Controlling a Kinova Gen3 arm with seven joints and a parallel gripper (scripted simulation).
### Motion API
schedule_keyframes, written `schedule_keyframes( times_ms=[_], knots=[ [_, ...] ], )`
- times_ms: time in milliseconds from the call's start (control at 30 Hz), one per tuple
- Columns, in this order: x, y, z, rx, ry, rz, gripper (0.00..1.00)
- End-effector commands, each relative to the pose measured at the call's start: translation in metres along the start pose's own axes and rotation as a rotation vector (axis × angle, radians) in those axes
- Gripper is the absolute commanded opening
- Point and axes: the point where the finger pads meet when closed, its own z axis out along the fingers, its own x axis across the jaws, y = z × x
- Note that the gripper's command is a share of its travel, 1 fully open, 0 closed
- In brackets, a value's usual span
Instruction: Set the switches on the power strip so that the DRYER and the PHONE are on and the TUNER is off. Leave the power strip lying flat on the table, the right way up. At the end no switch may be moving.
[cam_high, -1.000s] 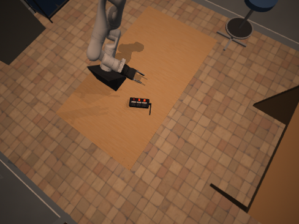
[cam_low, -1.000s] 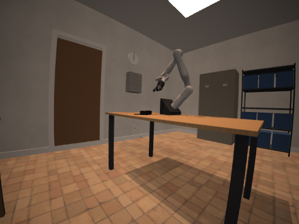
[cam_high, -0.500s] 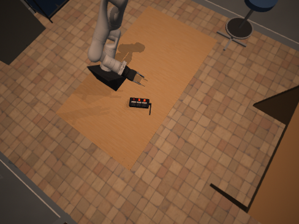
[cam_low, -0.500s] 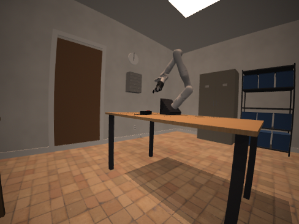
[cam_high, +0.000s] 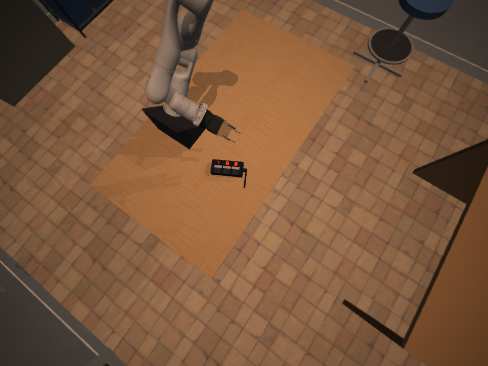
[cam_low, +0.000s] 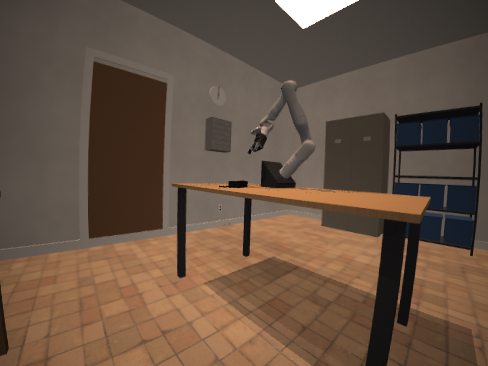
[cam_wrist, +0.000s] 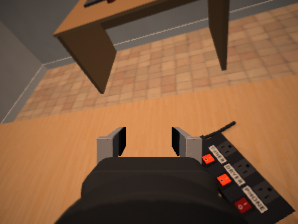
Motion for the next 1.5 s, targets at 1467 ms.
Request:
schedule_keyframes(
  times_ms=[1467],
  knots=[
    [0.029,0.015,0.023,-0.121,0.066,0.237,1.00]
  ],
)
